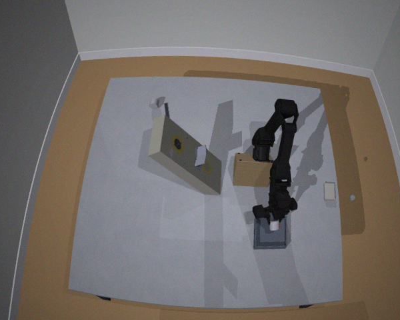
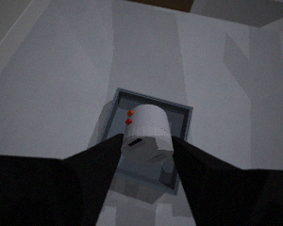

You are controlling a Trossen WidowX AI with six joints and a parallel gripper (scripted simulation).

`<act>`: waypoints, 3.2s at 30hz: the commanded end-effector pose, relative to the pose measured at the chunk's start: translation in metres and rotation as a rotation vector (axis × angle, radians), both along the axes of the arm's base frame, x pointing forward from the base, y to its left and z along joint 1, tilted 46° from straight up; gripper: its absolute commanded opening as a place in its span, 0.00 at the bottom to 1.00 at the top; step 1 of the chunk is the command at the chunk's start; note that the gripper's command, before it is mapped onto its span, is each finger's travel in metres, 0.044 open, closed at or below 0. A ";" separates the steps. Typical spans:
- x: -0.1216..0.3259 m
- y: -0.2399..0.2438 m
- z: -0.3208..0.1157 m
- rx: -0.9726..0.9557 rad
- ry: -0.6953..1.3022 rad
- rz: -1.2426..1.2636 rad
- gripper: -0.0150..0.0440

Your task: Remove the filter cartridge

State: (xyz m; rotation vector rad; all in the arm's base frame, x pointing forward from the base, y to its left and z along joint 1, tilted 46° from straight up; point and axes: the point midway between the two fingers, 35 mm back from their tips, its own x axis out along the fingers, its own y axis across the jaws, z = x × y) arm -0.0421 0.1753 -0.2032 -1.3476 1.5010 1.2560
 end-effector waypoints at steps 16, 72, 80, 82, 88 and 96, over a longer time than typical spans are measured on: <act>-0.010 -0.039 -0.044 0.009 0.013 0.007 0.25; -0.005 -0.006 -0.011 0.010 0.012 0.006 1.00; -0.005 -0.006 -0.011 0.010 0.012 0.006 1.00; -0.005 -0.006 -0.011 0.010 0.012 0.006 1.00; -0.005 -0.006 -0.011 0.010 0.012 0.006 1.00; -0.005 -0.006 -0.011 0.010 0.012 0.006 1.00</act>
